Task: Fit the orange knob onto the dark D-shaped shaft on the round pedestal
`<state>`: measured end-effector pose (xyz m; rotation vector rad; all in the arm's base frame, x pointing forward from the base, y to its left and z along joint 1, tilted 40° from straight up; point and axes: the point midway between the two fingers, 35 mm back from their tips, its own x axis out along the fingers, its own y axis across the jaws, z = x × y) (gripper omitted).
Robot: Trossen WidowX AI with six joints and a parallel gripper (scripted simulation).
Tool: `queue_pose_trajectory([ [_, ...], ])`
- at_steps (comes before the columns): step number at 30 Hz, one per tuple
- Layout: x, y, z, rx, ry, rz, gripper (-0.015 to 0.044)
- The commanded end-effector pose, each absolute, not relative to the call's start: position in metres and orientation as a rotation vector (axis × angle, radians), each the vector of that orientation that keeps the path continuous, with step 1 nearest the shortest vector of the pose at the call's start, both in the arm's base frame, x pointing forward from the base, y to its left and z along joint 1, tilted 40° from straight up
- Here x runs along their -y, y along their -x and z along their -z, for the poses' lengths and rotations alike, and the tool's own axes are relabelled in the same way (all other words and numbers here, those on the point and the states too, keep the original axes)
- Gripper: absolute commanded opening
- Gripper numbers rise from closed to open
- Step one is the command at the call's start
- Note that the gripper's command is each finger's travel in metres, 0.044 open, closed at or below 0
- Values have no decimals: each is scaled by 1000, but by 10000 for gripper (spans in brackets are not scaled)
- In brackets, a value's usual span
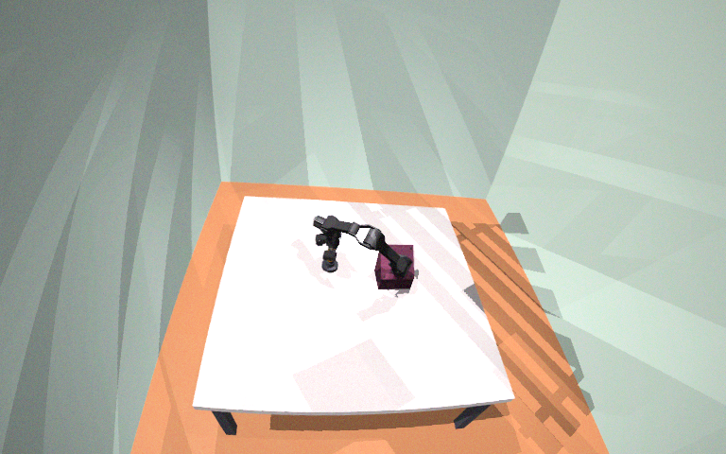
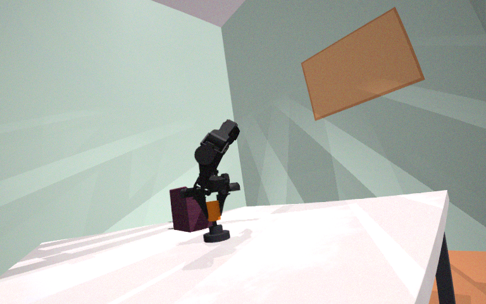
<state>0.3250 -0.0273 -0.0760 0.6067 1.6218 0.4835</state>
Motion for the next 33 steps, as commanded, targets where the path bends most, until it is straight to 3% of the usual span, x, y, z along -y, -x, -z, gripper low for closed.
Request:
queue_pose_trajectory([
  [1,28,-325,77,-1619,-609,-479,0],
  [33,29,-327,75,-1681,-765,-311,0],
])
